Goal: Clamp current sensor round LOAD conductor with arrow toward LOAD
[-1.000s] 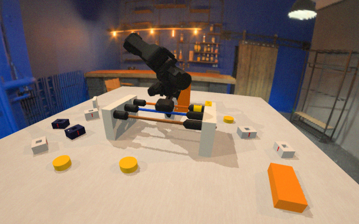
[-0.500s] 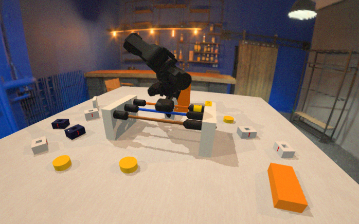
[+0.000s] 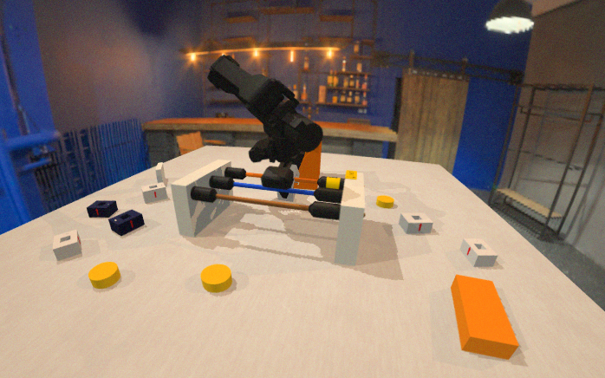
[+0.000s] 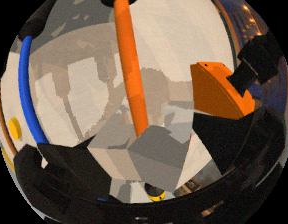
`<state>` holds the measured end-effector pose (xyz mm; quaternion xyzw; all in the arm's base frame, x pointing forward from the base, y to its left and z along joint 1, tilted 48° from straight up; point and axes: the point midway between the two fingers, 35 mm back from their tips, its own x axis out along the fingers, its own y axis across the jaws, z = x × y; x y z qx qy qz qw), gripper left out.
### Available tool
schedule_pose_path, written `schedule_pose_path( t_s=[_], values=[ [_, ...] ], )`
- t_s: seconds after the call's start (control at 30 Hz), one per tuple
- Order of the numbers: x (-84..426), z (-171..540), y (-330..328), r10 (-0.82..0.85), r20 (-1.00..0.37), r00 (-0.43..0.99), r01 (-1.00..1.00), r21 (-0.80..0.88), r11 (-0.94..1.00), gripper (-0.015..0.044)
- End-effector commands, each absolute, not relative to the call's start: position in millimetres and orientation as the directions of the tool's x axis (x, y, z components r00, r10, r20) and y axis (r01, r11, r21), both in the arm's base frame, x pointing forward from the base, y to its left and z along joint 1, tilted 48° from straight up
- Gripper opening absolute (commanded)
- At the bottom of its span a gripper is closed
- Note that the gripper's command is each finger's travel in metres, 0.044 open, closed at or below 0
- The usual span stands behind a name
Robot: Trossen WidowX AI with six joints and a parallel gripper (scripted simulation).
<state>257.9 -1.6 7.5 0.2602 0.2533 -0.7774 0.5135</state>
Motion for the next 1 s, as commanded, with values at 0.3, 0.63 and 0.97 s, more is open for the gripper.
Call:
schedule_pose_path(
  t_s=[0.3, 0.63, 0.97],
  values=[
    [254.8, 9.0, 0.0, -0.665, -0.660, -0.348, 0.928, -0.141, -0.345, 0.0000],
    [258.5, 11.9, 4.4, -0.712, -0.678, -0.183, 0.975, -0.030, -0.222, 0.0000],
    [260.7, 16.9, 10.3, -0.736, -0.676, -0.037, 0.991, 0.071, -0.115, 0.0000]
  ],
)
